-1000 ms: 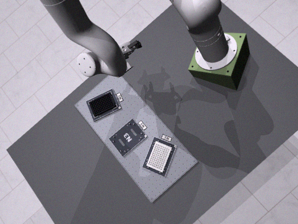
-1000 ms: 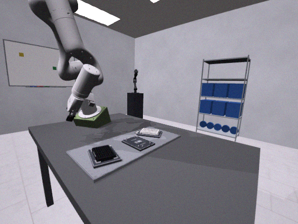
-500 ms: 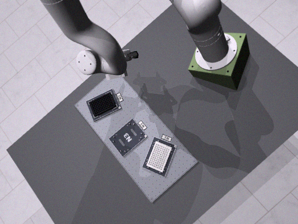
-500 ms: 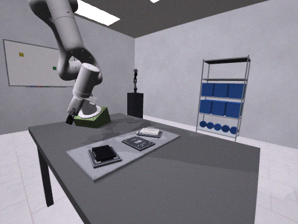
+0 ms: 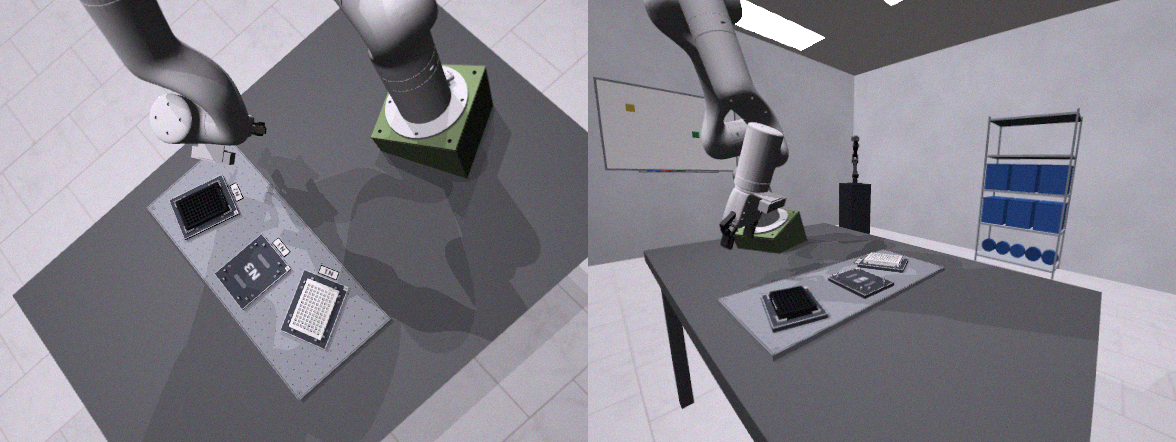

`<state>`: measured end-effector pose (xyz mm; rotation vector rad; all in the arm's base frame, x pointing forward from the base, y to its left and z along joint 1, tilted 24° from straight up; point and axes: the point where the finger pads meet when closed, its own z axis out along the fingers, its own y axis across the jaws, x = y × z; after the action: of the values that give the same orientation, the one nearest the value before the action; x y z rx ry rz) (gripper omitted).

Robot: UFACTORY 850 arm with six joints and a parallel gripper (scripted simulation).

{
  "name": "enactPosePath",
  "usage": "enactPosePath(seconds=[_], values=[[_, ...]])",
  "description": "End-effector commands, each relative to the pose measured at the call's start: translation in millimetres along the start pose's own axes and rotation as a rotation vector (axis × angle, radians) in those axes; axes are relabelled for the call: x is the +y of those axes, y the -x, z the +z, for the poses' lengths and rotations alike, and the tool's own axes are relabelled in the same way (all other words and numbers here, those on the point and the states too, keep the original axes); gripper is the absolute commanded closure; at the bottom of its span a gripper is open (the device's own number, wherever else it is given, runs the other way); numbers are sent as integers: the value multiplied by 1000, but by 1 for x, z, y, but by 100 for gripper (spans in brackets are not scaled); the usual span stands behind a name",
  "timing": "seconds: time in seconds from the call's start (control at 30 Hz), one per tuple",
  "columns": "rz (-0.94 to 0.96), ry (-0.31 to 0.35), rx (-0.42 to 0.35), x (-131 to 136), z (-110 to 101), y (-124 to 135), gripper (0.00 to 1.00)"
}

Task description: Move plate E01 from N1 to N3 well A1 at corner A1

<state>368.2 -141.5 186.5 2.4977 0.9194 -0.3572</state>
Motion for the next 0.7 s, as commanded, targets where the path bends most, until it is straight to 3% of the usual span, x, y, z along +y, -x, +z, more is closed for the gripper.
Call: enactPosePath(seconds=[0.0,0.67], values=[[145,38,59,5,-2,-13,0],[620,-2,277,15,-17,-62,0]])
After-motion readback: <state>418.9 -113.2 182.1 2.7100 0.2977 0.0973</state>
